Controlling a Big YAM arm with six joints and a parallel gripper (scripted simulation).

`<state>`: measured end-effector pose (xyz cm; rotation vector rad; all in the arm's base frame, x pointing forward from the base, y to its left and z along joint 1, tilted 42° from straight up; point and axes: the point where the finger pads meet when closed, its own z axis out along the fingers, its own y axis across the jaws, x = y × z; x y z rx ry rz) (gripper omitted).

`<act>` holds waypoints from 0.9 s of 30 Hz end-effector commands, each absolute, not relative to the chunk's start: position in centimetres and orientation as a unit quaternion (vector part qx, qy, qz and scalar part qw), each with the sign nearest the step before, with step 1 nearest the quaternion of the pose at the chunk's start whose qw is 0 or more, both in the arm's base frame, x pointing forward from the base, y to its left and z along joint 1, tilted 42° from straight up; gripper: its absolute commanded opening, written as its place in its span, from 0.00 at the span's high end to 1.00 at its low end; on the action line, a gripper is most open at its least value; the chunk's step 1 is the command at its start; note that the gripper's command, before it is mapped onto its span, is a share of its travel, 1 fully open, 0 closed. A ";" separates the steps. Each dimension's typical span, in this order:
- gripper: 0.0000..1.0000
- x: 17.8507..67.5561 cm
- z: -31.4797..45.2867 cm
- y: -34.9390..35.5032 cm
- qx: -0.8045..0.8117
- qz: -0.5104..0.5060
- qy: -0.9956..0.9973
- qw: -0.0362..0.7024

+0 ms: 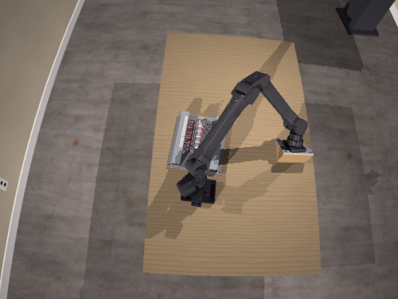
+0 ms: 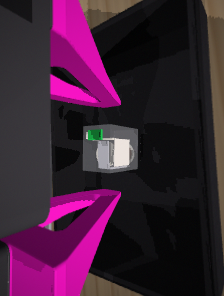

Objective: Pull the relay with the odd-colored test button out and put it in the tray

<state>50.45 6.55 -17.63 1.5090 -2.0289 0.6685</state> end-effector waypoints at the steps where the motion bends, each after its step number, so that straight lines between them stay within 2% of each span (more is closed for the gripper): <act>1: 0.41 53.0 -15.5 8.8 0.558 0.258 -0.755 0.228; 27: 0.41 52.2 -14.9 9.4 0.560 0.255 -0.752 0.235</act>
